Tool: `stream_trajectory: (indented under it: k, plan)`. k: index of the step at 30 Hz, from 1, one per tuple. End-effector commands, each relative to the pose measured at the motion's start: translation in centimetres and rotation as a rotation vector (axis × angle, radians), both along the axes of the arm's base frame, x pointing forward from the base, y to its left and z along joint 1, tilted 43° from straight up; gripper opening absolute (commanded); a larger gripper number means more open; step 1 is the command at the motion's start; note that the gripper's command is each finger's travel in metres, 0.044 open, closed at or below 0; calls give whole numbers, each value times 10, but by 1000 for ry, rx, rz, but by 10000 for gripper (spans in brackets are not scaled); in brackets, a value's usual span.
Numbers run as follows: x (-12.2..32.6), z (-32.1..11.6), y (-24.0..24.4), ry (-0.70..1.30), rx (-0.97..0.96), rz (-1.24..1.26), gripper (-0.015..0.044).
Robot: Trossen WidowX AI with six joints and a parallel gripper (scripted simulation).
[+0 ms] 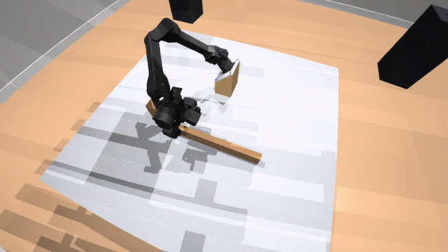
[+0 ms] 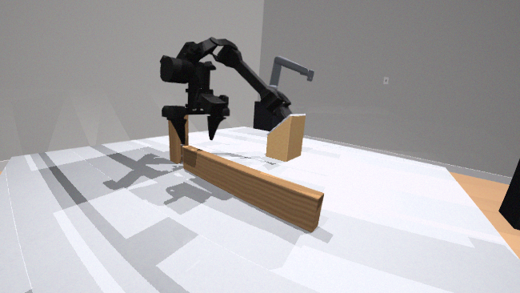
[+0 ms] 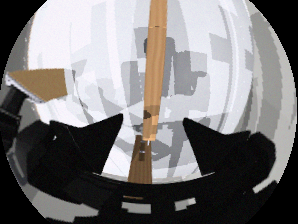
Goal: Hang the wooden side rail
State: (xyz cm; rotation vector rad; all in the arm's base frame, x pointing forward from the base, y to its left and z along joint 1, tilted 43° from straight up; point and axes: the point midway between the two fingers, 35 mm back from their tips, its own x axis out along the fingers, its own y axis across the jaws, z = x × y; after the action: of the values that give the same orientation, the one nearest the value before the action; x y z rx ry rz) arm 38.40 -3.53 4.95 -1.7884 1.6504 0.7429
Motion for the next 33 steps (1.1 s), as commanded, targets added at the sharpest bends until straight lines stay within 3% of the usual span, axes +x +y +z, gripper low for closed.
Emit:
stream_trajectory:
  k: [1,33]
  plan:
    - [-2,-8,-6,11,-5,-1,440]
    - [3,-44,-39,11,-6,-1,440]
